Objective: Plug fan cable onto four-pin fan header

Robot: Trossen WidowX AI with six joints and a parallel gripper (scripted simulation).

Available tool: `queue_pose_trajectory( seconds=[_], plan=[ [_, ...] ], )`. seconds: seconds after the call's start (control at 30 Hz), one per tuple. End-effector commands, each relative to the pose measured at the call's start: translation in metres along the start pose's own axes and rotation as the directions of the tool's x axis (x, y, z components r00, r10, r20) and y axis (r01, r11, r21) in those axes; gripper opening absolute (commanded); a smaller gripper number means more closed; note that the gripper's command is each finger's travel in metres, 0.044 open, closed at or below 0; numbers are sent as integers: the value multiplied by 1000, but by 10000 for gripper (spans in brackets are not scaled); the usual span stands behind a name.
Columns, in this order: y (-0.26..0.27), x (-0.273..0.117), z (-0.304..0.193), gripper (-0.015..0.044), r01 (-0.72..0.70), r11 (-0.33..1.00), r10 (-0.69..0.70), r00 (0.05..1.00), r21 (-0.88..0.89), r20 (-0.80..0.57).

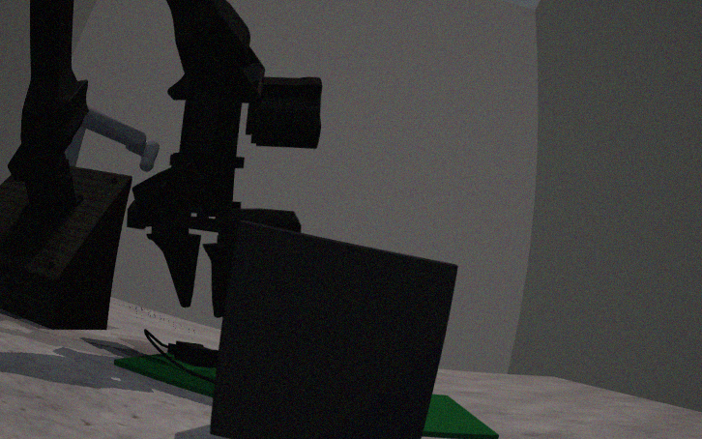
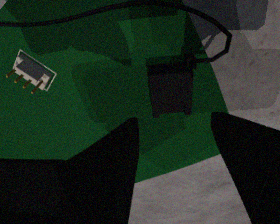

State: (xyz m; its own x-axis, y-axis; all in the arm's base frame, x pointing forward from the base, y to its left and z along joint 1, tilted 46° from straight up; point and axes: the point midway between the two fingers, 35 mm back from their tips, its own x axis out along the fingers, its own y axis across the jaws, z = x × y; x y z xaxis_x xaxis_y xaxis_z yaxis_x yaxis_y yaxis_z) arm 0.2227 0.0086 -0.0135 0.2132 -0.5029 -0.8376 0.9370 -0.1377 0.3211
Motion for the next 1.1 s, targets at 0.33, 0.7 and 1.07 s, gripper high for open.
queue_pose_trajectory(
  seconds=[0.33,0.7,1.07],
  plan=[
    [-3,23,7,210,3,1000,-3,1000,-11,6],
    [-3,41,12,210,3,1000,-3,1000,-12,7],
    [-4,49,15,210,2,1000,-2,1000,-12,9]
  ],
)
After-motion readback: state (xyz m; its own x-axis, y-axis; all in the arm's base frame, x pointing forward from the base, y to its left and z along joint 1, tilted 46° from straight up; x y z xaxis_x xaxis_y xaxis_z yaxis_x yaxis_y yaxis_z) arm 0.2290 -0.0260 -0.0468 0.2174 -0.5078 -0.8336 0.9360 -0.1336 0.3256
